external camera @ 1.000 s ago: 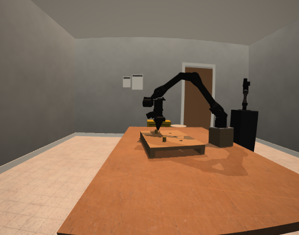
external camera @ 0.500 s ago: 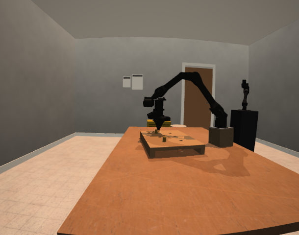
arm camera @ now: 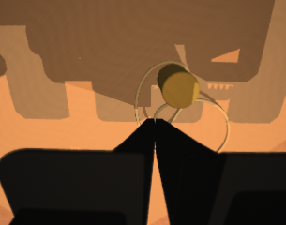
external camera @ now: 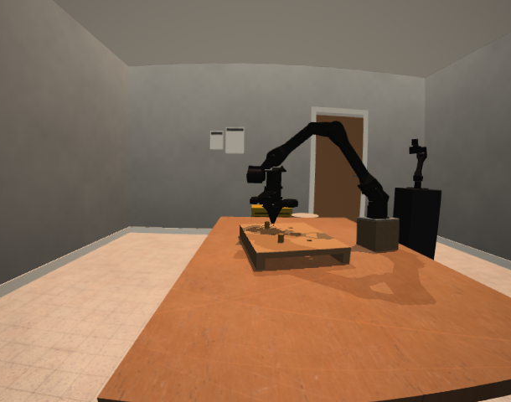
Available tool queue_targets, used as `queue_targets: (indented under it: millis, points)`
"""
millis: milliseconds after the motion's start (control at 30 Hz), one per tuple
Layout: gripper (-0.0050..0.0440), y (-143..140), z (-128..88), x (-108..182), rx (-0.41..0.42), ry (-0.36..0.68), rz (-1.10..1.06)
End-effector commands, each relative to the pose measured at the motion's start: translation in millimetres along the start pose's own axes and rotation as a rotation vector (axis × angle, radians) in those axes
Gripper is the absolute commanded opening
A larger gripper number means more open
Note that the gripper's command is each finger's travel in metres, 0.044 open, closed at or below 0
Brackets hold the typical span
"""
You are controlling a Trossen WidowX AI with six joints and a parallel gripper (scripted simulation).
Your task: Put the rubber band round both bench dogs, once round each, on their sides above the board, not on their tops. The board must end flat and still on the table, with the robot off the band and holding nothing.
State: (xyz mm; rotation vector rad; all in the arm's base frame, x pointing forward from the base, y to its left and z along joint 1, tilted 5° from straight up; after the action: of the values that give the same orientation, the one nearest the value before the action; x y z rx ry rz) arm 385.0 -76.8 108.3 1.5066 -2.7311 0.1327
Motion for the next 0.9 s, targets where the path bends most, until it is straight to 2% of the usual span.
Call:
queue_targets:
  millis: [0, 167, 867]
  points:
    - [-0.005, 3.8, -12.4, 0.2, 0.036, -0.011, -0.134]
    - [-0.005, 8.7, -12.1, -1.4, 0.037, -0.008, -0.309]
    - [-0.005, 18.8, -9.4, -18.6, 0.028, -0.011, -0.058]
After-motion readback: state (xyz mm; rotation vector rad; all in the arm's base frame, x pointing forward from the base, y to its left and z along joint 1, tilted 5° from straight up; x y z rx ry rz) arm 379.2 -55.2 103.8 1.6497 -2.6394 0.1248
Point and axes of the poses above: the point midway between the two fingers, 35 mm back from their tips, its own z axis out along the fingers, its own y axis across the jaws, x = y × z, the point moved 10 cm from there along -z, back along the fingers, and after that the axes turned 1 degree about -z, right-handed, at the moved point
